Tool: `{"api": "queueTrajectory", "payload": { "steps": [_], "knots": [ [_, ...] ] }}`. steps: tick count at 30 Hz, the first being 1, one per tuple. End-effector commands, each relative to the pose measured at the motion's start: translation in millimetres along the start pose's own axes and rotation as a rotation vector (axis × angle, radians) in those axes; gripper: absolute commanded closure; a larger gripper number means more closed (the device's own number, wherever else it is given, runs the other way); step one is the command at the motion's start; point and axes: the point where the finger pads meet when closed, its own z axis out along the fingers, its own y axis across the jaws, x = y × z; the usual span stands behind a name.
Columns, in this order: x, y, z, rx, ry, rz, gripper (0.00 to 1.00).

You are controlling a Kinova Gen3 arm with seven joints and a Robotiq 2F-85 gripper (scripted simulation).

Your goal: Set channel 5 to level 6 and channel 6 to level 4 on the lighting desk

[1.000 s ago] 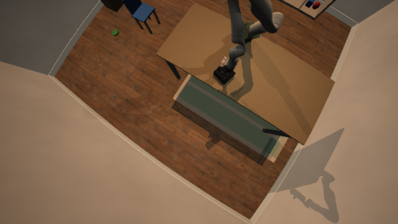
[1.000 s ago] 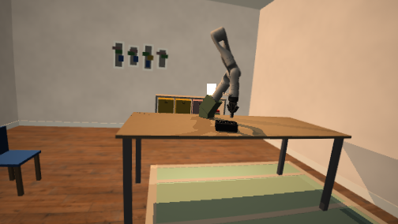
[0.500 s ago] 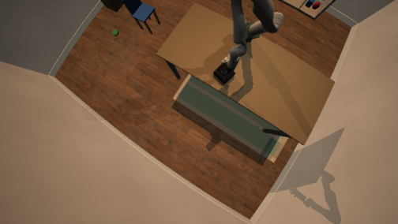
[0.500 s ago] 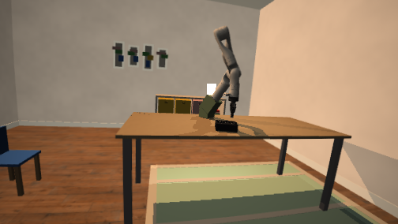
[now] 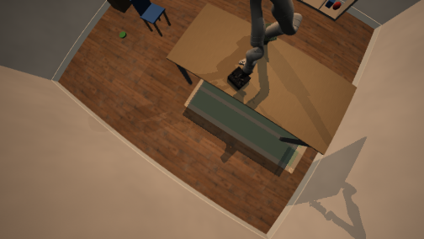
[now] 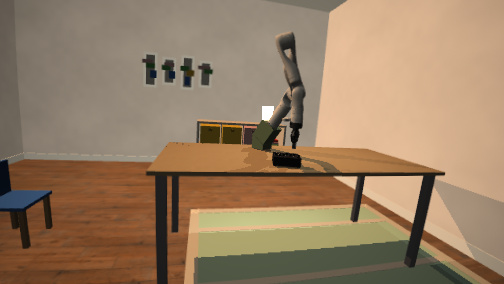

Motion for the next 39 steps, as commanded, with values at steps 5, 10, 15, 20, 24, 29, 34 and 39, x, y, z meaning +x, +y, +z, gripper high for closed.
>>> {"api": "queueTrajectory", "payload": {
  "steps": [5,10,15,20,24,29,34,39],
  "knots": [
    [0,4,-1,0.01,0.005,0.183,1.0],
    [0,7,-1,0.009,0.005,0.336,1.0],
    [1,8,-1,0.009,0.005,0.424,1.0],
    [1,11,-1,0.008,0.005,0.561,1.0],
    [1,13,-1,0.007,0.005,0.662,1.0],
    [2,15,-1,0.007,0.005,0.755,1.0],
    [2,17,-1,0.006,0.005,0.838,1.0],
    [2,19,-1,0.006,0.005,0.93,1.0]
  ]
}}
